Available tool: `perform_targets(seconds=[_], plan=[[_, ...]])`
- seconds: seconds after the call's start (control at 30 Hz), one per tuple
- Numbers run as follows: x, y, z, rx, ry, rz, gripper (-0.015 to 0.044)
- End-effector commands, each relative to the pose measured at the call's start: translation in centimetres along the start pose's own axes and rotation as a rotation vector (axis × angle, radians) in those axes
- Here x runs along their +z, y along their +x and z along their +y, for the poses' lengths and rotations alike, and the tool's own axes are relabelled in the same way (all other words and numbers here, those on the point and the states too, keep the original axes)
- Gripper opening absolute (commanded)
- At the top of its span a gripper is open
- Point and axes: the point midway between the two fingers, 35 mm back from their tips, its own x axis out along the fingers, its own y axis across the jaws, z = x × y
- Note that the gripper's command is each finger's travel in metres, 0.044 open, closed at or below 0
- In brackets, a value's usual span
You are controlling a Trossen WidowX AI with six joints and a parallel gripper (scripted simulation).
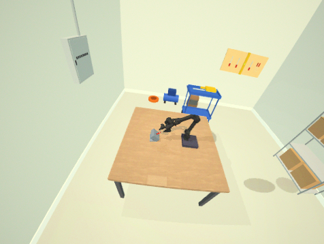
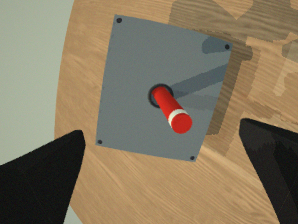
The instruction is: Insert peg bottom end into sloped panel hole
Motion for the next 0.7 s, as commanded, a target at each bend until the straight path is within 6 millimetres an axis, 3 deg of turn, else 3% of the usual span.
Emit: perform_targets(seconds=[0.0, 0.67], plan=[[0.0, -0.7, 0.1, 0.005, -0.001, 0.002, 0.044], [0.1, -2.9, 0.0, 0.003, -0.001, 0.003, 0.044]])
